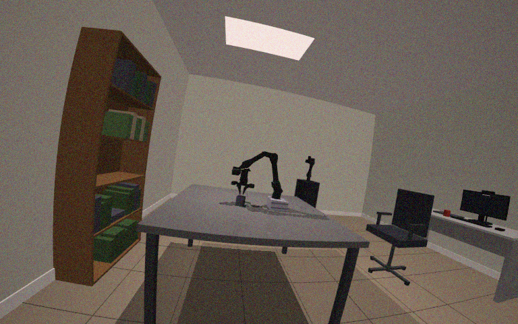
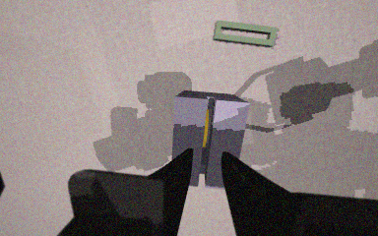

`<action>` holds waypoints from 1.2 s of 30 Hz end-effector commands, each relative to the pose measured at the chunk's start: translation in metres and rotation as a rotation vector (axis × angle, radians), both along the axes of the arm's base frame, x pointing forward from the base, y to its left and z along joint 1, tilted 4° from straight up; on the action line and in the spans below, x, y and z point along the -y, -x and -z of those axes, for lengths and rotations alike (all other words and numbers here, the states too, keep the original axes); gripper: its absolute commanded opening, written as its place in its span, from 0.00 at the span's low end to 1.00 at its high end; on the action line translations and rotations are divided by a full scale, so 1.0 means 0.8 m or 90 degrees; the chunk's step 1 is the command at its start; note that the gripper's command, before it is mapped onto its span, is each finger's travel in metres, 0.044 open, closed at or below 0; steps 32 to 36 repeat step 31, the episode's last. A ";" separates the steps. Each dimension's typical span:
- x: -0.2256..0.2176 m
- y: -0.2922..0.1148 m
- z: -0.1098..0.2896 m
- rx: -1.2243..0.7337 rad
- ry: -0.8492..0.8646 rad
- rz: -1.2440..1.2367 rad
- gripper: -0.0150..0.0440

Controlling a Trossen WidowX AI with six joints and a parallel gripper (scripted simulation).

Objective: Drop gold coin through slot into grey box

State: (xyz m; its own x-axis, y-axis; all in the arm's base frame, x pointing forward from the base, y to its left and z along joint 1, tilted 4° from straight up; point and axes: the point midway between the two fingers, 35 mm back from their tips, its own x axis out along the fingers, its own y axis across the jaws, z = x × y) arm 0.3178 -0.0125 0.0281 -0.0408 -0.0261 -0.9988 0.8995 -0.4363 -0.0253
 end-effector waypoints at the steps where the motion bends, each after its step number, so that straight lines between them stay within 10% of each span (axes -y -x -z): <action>1: 0.000 0.000 0.000 0.000 0.000 0.000 0.53; 8: 0.000 0.000 0.000 0.000 0.000 0.000 0.53; 19: -0.002 0.001 -0.065 -0.003 0.000 -0.001 1.00; 36: -0.002 0.002 -0.077 -0.004 0.000 0.000 1.00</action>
